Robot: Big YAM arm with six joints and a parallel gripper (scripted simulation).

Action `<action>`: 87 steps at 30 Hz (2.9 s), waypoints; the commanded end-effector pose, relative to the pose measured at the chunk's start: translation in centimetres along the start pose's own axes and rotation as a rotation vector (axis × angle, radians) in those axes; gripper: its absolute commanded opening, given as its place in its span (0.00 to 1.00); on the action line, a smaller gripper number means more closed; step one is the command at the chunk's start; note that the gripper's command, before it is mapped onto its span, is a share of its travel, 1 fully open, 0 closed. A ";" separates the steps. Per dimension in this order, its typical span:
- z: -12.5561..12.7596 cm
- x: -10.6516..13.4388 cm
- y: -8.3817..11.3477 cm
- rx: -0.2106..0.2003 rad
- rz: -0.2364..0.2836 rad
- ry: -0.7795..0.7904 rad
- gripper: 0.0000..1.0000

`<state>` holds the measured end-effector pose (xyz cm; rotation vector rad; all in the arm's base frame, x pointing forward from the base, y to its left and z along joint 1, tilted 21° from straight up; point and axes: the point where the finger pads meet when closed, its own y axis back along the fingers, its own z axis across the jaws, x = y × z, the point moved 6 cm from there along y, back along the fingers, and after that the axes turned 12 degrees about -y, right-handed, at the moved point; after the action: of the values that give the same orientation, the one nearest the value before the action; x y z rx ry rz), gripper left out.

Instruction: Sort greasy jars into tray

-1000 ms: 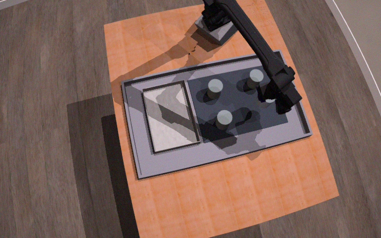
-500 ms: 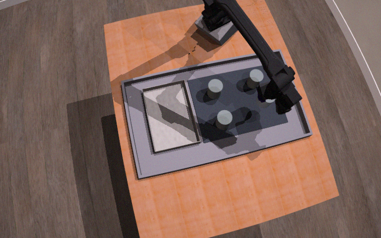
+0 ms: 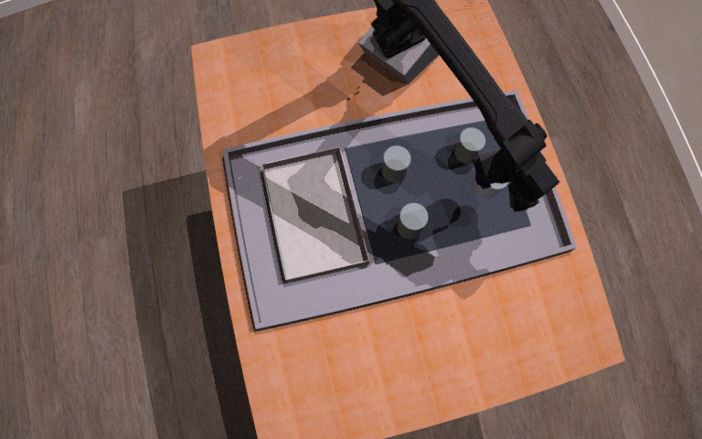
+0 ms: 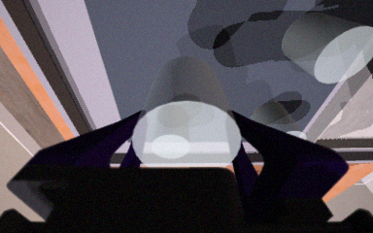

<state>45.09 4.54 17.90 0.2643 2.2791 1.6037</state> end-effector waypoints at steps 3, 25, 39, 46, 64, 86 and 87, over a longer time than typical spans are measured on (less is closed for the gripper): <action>1.0 -2.9 5.1 -0.053 -0.089 -0.031 0.00; -4.3 -2.7 4.8 -0.053 -0.089 -0.031 0.00; -8.6 -2.6 4.6 -0.053 -0.089 -0.031 0.00; -10.6 -2.5 4.5 -0.053 -0.089 -0.031 0.00; -16.0 -2.4 4.2 -0.053 -0.089 -0.031 0.00; -22.6 -2.1 3.8 -0.053 -0.089 -0.031 0.00; -22.9 -2.1 3.8 -0.053 -0.089 -0.031 0.00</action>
<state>38.85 -14.26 27.01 0.2347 2.1977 1.6145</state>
